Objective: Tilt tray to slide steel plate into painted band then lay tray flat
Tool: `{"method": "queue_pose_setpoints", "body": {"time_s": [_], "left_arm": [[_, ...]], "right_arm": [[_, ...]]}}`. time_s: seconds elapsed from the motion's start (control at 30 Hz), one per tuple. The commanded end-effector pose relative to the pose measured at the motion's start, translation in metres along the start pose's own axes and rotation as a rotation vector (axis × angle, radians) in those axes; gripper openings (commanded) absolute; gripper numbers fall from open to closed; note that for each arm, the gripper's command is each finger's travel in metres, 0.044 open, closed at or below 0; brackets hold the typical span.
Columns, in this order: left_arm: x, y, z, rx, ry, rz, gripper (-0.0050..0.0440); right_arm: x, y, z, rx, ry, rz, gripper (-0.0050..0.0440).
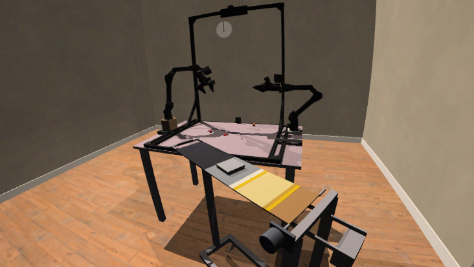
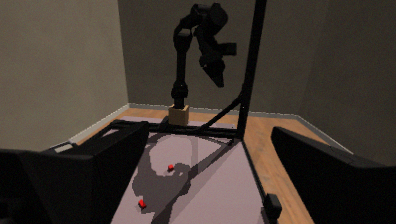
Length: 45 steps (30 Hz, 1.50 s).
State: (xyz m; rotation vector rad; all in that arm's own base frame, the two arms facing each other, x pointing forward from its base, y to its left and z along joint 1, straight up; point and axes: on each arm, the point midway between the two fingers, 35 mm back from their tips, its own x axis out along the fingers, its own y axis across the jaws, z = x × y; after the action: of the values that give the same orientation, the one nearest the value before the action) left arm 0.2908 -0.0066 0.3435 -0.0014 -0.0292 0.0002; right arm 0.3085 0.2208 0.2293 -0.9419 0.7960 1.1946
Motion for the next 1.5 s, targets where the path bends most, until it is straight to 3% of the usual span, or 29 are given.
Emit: {"method": "queue_pose_setpoints", "body": {"time_s": [0.0, 0.1, 0.6, 0.67, 1.1, 1.23, 1.47], "left_arm": [[-0.014, -0.002, 0.016, -0.001, -0.010, 0.000, 0.0440], [-0.018, -0.002, 0.018, -0.001, -0.010, 0.000, 0.0440], [-0.074, -0.003, 0.048, -0.003, 0.001, 0.000, 0.0440], [-0.074, -0.003, 0.048, -0.003, 0.001, 0.000, 0.0440], [-0.132, 0.005, 0.061, -0.002, 0.011, 0.000, 0.0440], [-0.142, 0.007, 0.062, -0.002, 0.013, 0.000, 0.0440], [-0.175, 0.016, 0.062, -0.002, 0.018, 0.000, 0.0440]], "right_arm": [[0.006, -0.021, -0.024, 0.205, 0.023, -0.030, 0.0440], [0.006, -0.026, -0.029, 0.252, 0.024, -0.041, 0.0440], [-0.008, -0.090, -0.117, 0.969, 0.004, -0.217, 0.0440], [-0.008, -0.090, -0.117, 0.969, 0.004, -0.217, 0.0440], [-0.029, -0.126, -0.206, 1.580, -0.078, -0.384, 0.0440], [-0.033, -0.130, -0.221, 1.673, -0.097, -0.410, 0.0440], [-0.049, -0.138, -0.273, 1.994, -0.178, -0.506, 0.0440]]}}
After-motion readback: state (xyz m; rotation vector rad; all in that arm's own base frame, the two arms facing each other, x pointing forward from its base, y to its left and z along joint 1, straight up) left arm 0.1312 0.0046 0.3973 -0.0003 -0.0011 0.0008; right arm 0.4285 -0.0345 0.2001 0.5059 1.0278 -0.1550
